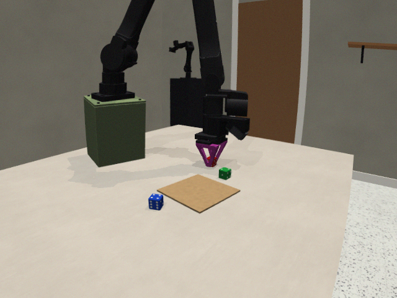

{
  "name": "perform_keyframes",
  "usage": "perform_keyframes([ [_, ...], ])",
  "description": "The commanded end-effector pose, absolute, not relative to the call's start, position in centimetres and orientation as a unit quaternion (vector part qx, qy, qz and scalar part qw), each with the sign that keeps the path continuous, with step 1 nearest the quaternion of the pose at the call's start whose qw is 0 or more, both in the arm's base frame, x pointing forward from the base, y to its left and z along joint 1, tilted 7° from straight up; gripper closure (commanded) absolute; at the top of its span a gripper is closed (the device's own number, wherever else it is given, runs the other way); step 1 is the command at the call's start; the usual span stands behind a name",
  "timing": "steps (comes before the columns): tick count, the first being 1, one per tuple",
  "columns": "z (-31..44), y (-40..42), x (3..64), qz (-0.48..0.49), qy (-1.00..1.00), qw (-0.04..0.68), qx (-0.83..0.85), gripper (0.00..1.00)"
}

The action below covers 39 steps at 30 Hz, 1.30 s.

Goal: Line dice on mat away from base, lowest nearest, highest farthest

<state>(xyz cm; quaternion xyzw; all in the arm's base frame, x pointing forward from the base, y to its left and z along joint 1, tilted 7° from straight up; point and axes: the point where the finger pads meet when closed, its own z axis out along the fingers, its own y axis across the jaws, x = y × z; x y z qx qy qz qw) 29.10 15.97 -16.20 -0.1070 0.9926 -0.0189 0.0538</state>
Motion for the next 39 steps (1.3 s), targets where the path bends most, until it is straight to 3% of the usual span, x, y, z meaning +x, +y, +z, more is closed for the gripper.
perform_keyframes([
  [1,-16.01,16.26,30.17,-0.013,0.992,0.063,-0.105,0.61],
  [16,-16.01,16.26,30.17,-0.013,0.992,0.063,-0.105,0.61],
  [17,-16.01,16.26,30.17,-0.013,0.992,0.063,-0.105,0.80],
  [39,-16.01,16.26,30.17,-0.013,0.992,0.063,-0.105,0.80],
])
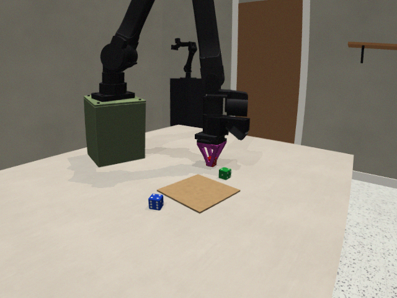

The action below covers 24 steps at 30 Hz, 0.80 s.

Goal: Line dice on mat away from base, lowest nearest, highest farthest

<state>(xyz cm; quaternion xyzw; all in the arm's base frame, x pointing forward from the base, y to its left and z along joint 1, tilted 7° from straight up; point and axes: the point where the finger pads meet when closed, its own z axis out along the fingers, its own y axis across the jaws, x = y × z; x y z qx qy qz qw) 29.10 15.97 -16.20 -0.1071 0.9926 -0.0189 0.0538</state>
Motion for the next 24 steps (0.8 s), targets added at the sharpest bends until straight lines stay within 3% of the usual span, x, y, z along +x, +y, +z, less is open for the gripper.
perform_keyframes([
  [1,-16.0,16.3,30.2,-0.013,0.992,0.063,-0.105,0.80],
  [24,-11.3,16.6,28.8,-0.013,0.992,0.061,-0.107,0.80],
])
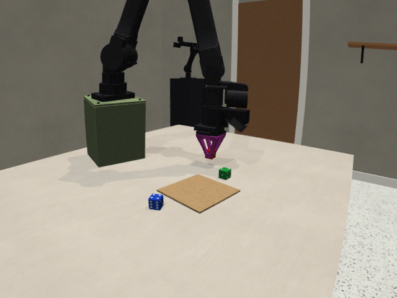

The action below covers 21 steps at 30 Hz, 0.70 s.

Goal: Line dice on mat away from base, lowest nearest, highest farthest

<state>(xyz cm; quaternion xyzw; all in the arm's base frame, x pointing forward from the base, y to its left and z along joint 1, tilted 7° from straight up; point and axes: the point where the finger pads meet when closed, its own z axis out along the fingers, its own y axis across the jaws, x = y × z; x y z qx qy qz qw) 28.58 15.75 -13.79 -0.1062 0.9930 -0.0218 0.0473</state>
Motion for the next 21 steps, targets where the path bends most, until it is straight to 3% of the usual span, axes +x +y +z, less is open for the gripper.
perform_keyframes([
  [1,-10.6,16.6,28.7,-0.013,0.992,0.061,-0.107,0.80],
  [9,-5.3,17.4,29.5,-0.008,0.992,0.073,-0.104,0.80],
  [21,-5.5,17.2,29.1,-0.011,0.992,0.068,-0.109,0.80],
])
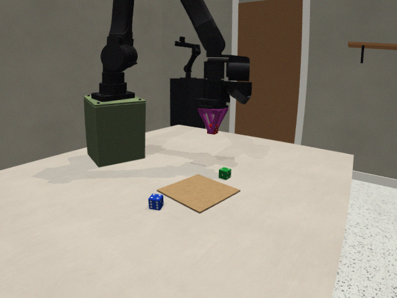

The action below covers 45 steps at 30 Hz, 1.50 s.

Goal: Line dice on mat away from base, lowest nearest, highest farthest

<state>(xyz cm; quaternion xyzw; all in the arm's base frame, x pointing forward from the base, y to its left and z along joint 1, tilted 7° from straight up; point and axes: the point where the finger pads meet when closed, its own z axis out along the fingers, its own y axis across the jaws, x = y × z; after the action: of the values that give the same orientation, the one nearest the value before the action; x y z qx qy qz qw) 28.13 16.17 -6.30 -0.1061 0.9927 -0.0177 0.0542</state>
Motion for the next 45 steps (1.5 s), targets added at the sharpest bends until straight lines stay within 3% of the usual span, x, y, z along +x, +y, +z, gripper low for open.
perform_keyframes([
  [1,-5.4,17.0,29.2,-0.011,0.992,0.068,-0.108,0.80],
  [9,-5.2,11.4,30.5,-0.012,0.995,0.060,-0.076,0.80],
  [10,-4.1,10.5,32.8,-0.007,0.995,0.077,-0.066,0.80],
  [18,-4.3,0.0,32.2,-0.011,0.998,0.064,-0.006,0.80],
  [45,-7.1,-0.2,33.0,-0.012,0.998,0.064,-0.004,0.80],
])
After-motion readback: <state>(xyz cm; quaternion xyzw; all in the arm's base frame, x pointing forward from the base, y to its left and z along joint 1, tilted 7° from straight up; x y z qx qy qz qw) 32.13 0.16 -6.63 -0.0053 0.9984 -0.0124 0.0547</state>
